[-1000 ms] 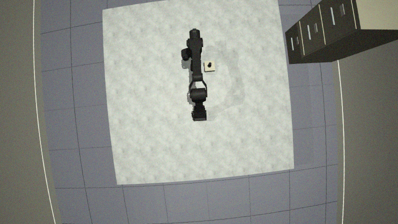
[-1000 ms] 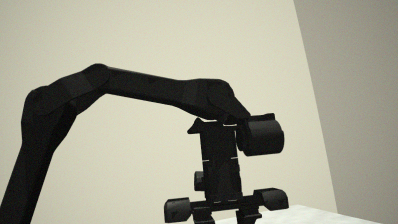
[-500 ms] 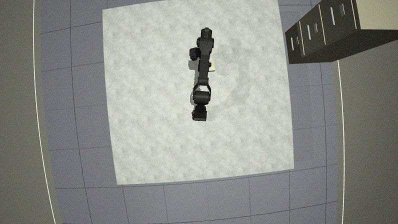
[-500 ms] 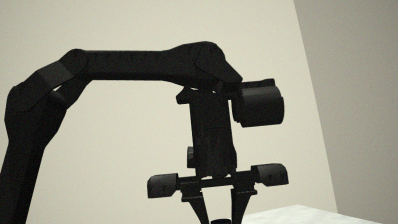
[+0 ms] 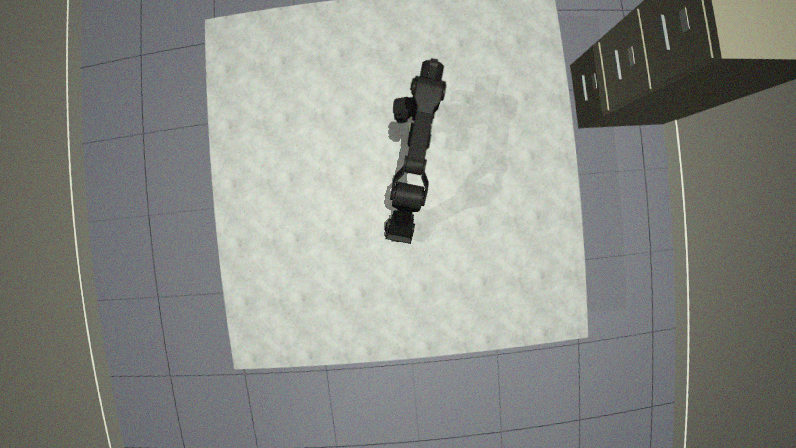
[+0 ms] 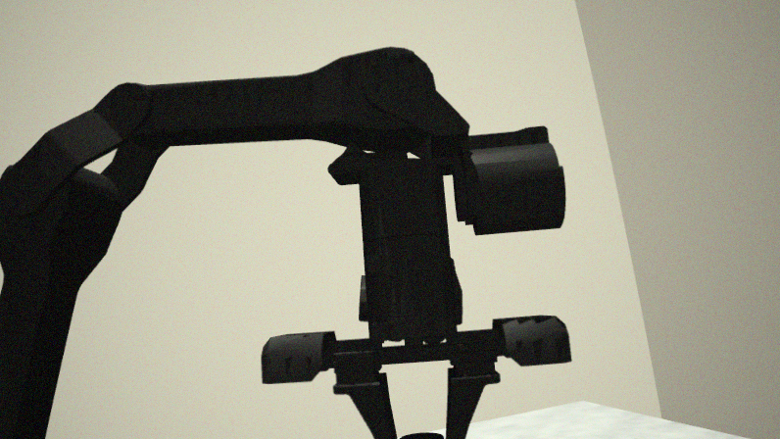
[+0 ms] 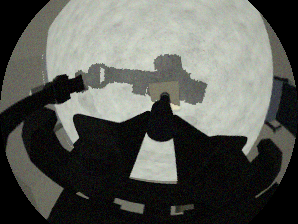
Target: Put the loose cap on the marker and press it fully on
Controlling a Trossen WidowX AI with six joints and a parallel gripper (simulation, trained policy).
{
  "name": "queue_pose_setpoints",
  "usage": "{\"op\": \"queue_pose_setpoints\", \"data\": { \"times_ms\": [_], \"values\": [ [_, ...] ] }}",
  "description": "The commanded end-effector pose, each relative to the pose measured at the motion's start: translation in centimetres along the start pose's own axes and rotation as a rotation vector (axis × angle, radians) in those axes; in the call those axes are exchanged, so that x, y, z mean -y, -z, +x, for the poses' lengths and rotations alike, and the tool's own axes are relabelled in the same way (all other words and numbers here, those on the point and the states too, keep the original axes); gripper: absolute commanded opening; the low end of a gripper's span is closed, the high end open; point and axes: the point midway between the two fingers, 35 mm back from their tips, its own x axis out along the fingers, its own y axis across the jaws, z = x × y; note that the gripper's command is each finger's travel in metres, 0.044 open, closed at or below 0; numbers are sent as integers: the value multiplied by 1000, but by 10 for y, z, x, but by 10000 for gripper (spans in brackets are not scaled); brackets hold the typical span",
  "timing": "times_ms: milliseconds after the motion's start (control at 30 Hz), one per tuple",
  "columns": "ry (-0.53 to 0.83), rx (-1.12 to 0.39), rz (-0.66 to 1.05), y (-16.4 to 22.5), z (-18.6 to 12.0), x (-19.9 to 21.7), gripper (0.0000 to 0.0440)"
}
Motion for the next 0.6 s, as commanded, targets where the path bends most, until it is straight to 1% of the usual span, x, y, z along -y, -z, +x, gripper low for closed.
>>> {"op": "queue_pose_setpoints", "data": {
  "times_ms": [0, 267, 567],
  "values": [
    [-13, 8, -3, 0, 7, 1, 11],
    [-37, 21, -4, 0, 25, 2, 0],
    [-64, 33, -22, 0, 47, 2, 0]
  ]
}}
